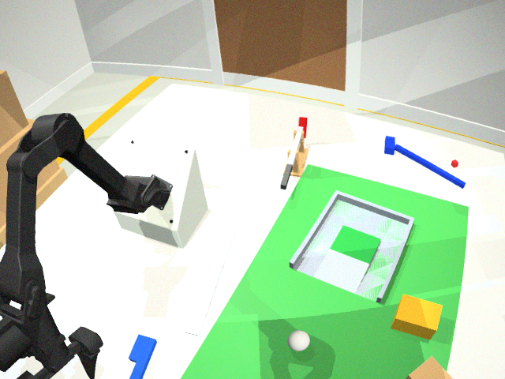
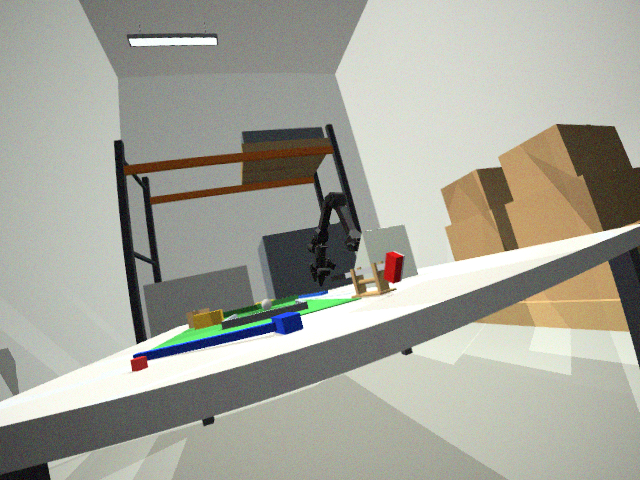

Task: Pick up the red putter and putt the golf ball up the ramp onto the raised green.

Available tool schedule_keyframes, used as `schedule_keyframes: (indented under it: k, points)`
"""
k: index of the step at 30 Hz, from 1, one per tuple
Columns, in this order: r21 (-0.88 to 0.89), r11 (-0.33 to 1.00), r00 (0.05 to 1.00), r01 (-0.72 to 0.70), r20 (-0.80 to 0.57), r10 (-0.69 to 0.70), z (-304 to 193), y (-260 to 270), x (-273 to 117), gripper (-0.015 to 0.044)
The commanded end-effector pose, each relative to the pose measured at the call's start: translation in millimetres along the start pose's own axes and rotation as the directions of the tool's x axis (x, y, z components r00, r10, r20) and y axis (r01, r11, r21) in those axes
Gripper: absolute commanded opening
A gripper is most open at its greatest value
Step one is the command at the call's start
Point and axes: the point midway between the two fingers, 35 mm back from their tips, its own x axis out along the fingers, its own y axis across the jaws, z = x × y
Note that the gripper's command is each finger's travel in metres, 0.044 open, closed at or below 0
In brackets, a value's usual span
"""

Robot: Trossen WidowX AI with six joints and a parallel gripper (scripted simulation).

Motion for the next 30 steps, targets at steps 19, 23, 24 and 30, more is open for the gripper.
schedule_keyframes:
  k: [19,23,24,30]
  points:
    - [-0.954,0.208,0.76,-0.215,-0.297,-0.578,-257.5,-223.2,-6.1,0.044]
    - [-0.901,-0.102,0.691,-0.421,-0.246,-0.68,-288.4,-286.6,-32.5,0.044]
    - [-0.864,-0.174,0.676,-0.473,-0.229,-0.701,-294.3,-302.5,-40.4,0.044]
    - [-0.559,-0.473,0.632,-0.681,-0.121,-0.766,-308.3,-380.8,-88.5,0.044]
